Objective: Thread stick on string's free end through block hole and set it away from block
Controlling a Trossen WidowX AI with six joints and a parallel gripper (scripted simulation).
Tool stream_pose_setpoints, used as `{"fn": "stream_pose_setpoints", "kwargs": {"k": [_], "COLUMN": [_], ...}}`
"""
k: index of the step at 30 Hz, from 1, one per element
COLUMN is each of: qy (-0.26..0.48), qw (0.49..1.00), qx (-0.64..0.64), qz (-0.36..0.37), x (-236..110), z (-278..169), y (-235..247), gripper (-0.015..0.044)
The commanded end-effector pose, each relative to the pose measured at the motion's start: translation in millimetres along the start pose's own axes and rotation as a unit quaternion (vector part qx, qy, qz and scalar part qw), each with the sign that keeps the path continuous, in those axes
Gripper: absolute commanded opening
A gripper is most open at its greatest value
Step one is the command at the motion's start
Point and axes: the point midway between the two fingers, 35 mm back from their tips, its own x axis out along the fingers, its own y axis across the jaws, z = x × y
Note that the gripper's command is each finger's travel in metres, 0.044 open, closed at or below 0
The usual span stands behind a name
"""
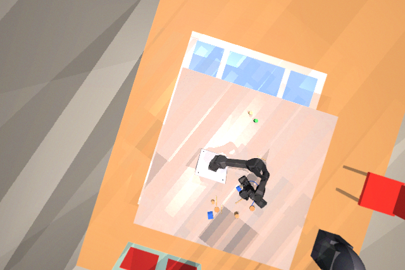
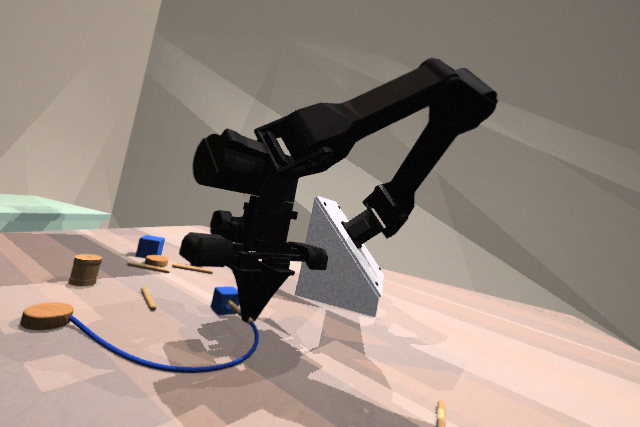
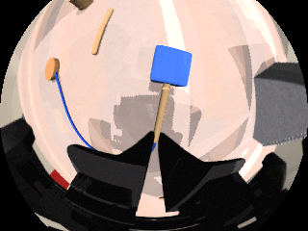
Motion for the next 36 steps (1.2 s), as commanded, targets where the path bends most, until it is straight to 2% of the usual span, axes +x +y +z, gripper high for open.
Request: {"fn": "stream_pose_setpoints", "kwargs": {"k": [1, 30, 34, 36], "qy": [-0.002, -0.002, -0.001, -0.001], "qw": [1.000, 1.000, 1.000, 1.000], "qx": [-0.001, -0.001, 0.001, 0.001], "qz": [-0.001, 0.000, 0.000, 0.000], "x": [1.0, -0.5, -1.1, -1.1], "z": [7.7, 44.4, 40.2, 40.2], "y": [-0.4, 0.0, 0.1, 0.1], "gripper": [0.0000, 0.0000, 0.0105, 0.0121]}}
